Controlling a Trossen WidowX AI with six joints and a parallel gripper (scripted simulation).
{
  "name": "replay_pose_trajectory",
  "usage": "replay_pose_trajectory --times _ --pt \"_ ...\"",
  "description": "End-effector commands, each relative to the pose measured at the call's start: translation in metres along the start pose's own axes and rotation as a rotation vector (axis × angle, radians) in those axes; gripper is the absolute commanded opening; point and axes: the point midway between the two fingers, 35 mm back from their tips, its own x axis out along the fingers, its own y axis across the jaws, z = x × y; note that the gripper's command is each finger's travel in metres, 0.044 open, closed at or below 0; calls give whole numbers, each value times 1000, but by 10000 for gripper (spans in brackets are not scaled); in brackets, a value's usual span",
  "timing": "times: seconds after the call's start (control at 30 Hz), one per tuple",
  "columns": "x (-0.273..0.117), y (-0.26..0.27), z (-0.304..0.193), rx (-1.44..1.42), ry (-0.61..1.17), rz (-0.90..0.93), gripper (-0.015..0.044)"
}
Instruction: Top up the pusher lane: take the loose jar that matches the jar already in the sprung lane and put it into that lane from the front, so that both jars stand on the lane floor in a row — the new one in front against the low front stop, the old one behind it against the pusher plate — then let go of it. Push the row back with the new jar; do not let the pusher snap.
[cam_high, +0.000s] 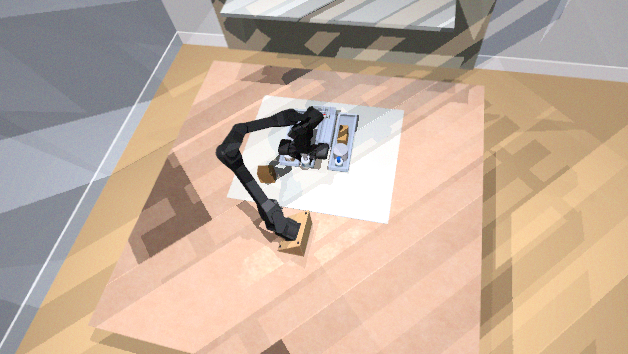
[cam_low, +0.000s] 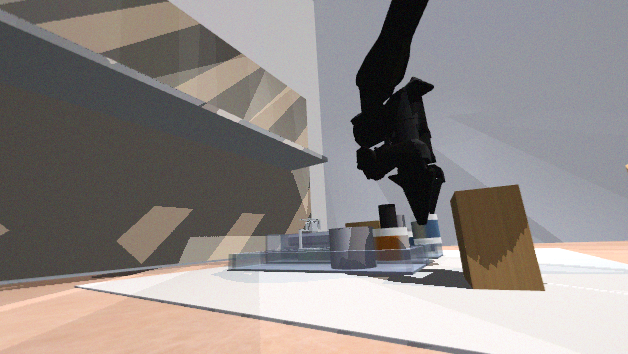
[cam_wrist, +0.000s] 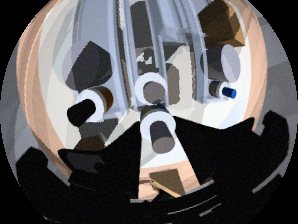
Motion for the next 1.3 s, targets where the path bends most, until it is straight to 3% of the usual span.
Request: replay_pose_trajectory --times 0.0,1.27 --pt "-3 1 8 -10 -20 2 0" --pt "-6 2 20 -10 -21 2 0"
